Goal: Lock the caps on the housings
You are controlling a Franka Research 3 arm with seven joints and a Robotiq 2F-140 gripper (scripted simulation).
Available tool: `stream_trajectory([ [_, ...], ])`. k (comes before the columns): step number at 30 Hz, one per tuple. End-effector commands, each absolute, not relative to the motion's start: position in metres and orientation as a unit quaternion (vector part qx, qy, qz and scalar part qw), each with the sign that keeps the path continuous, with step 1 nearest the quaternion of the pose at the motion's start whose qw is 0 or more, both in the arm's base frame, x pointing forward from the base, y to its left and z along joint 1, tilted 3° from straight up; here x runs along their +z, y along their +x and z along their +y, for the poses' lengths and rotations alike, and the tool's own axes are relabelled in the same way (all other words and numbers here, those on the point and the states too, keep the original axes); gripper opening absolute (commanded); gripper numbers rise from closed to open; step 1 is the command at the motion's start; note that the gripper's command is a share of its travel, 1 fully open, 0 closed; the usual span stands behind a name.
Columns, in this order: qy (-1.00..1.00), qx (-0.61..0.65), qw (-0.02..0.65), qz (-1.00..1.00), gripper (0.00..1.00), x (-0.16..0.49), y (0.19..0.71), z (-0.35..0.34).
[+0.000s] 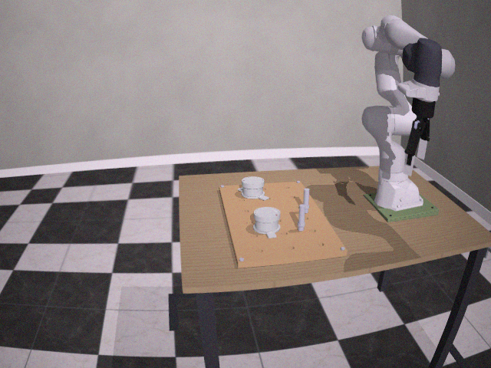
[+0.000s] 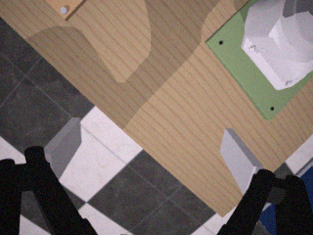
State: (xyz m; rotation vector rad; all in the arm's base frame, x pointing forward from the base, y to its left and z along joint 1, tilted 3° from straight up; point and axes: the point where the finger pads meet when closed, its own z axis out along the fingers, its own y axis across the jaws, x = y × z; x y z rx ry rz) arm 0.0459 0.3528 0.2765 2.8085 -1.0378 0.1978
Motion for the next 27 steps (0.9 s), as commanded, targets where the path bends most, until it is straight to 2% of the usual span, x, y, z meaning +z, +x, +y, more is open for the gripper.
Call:
stream_trajectory([
  [1, 0.934, 0.066, 0.070, -0.345, 1.00, 0.277, 0.046, 0.353],
  [24, 0.933, 0.066, 0.070, -0.346, 1.00, 0.277, 0.046, 0.353],
  [27, 0.909, 0.063, 0.064, -0.406, 1.00, 0.272, 0.066, 0.356],
])
